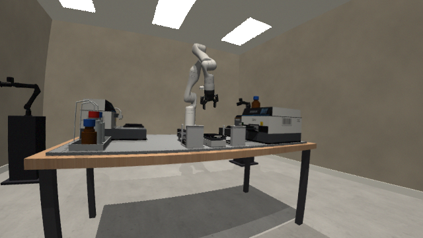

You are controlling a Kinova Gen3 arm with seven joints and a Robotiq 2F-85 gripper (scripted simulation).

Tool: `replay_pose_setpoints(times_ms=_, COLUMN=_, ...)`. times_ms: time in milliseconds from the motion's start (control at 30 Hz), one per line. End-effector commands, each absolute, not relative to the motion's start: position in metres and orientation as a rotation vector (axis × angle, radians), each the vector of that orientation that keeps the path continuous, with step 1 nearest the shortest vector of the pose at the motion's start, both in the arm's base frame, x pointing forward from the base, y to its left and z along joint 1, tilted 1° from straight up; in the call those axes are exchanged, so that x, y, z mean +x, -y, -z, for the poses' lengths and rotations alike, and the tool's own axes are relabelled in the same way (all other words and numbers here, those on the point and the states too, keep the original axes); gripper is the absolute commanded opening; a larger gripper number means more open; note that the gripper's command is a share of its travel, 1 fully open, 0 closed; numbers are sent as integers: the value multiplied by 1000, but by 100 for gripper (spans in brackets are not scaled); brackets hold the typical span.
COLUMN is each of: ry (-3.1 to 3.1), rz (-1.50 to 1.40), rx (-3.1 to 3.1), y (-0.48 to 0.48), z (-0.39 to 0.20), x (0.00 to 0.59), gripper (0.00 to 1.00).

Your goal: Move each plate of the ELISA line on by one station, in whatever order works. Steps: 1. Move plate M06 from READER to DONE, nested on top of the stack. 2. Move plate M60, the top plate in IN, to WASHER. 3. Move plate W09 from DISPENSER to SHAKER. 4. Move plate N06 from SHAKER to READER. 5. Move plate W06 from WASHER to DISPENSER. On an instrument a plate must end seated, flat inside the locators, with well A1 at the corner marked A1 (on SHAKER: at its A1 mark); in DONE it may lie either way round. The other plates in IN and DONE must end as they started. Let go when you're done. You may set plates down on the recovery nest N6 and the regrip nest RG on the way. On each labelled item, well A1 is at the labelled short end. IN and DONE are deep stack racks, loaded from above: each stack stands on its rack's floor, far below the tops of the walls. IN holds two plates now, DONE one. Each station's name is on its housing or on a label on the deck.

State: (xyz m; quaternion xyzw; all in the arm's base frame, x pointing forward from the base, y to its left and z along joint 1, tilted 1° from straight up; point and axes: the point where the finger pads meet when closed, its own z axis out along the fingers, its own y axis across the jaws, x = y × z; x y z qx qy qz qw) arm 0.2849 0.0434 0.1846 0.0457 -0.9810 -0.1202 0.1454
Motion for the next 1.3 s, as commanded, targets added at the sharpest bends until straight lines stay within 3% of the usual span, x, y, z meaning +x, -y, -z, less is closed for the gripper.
replay_pose_setpoints(times_ms=0, ry=2848, rz=327, rx=141, y=-40, z=-183, x=286, gripper=100)
replay_pose_setpoints(times_ms=1267, ry=3128, rz=16, rx=293, y=13, z=-152, x=300, gripper=100)
